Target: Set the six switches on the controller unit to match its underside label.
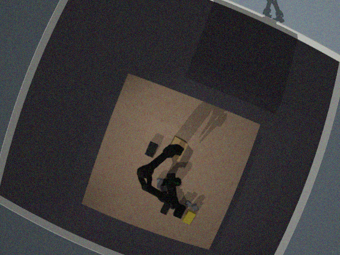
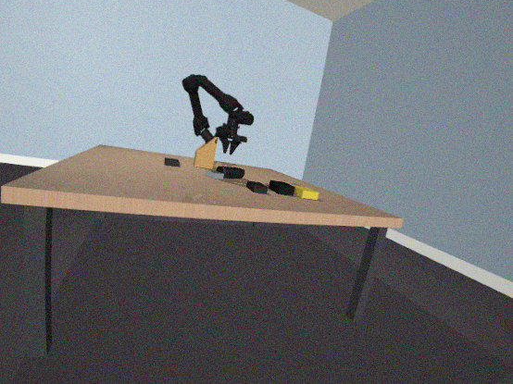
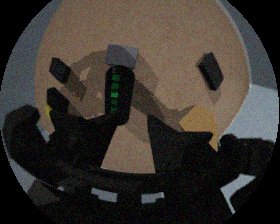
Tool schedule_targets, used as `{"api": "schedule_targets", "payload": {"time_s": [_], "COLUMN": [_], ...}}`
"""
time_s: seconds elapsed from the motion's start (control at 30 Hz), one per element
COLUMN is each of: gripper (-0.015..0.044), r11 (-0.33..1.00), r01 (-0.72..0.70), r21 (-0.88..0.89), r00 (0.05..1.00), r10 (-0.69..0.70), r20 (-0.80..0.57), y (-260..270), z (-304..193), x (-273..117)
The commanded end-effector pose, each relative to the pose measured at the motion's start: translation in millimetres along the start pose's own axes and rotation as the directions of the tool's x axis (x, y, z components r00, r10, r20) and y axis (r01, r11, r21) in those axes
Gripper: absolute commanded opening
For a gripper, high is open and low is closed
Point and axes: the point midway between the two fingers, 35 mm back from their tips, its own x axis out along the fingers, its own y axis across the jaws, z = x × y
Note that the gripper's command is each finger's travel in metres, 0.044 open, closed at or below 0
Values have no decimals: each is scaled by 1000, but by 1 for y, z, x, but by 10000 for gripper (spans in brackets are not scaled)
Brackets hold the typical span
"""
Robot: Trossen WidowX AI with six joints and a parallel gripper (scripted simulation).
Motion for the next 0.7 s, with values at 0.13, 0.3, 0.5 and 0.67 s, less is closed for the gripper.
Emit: {"api": "schedule_targets", "payload": {"time_s": [0.13, 0.3, 0.5, 0.67], "gripper": [0, 0, 79, 210], "r11": [1000, 1000, 1000, 1000], "r01": [1, 1, 0, 0], "r21": [3, 3, 0, 0], "r00": [1000, 1000, 1000, 1000], "r10": [-1, -1, 0, 0], "r20": [-4, -4, 0, 0], "y": [0, 0, 0, 0], "z": [0, 0, 0, 0], "x": [-1, -1, 0, 0]}}
